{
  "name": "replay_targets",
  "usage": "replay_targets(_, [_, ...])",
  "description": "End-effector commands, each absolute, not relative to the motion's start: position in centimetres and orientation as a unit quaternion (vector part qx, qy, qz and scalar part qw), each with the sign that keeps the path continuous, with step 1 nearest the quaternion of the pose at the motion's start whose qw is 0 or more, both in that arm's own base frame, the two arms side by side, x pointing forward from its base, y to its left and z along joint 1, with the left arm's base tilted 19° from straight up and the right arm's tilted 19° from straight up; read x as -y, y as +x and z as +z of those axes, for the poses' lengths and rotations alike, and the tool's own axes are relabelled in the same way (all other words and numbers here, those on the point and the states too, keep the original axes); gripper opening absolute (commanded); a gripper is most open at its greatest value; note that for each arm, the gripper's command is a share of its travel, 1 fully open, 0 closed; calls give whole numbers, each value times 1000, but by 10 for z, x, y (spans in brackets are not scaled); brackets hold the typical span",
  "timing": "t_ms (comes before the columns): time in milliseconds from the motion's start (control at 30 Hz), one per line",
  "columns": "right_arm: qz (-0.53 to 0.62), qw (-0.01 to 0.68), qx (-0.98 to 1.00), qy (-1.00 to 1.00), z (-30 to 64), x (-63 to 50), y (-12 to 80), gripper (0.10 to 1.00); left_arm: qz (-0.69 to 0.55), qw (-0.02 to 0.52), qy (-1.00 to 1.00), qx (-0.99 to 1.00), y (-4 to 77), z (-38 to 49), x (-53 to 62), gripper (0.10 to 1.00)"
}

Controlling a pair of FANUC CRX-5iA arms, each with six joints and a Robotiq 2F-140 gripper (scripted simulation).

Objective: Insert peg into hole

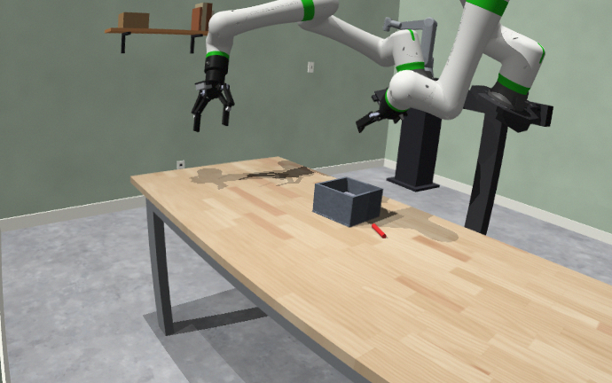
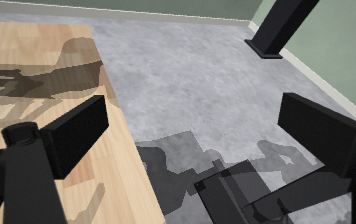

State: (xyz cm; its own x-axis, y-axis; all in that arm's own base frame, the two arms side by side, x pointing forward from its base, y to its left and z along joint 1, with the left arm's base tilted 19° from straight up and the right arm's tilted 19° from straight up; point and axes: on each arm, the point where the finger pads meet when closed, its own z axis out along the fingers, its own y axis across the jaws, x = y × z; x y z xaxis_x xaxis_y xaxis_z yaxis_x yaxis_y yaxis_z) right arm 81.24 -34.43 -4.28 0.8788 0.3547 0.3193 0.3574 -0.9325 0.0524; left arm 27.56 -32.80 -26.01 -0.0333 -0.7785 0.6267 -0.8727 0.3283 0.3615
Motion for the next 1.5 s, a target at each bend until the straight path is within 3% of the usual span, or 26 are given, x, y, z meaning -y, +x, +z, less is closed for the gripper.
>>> replay_targets(0, [-165, 3, 184, -969, -41, 344, 813, 1000, 61, 389, 576, 716, 276, -260, 328, 1000])
replay_targets(633, [-161, 4, 186, -969, -45, 337, 814, 1000, 61, 389, 576, 716, 276, -259, 328, 1000])
replay_targets(1100, [-64, -16, 269, -961, -135, 167, 813, 1000, 76, 380, 614, 687, 324, -238, 311, 1000])
replay_targets(1467, [-2, -56, 353, -934, -217, 2, 771, 1000, 114, 347, 727, 582, 441, -170, 226, 1000])
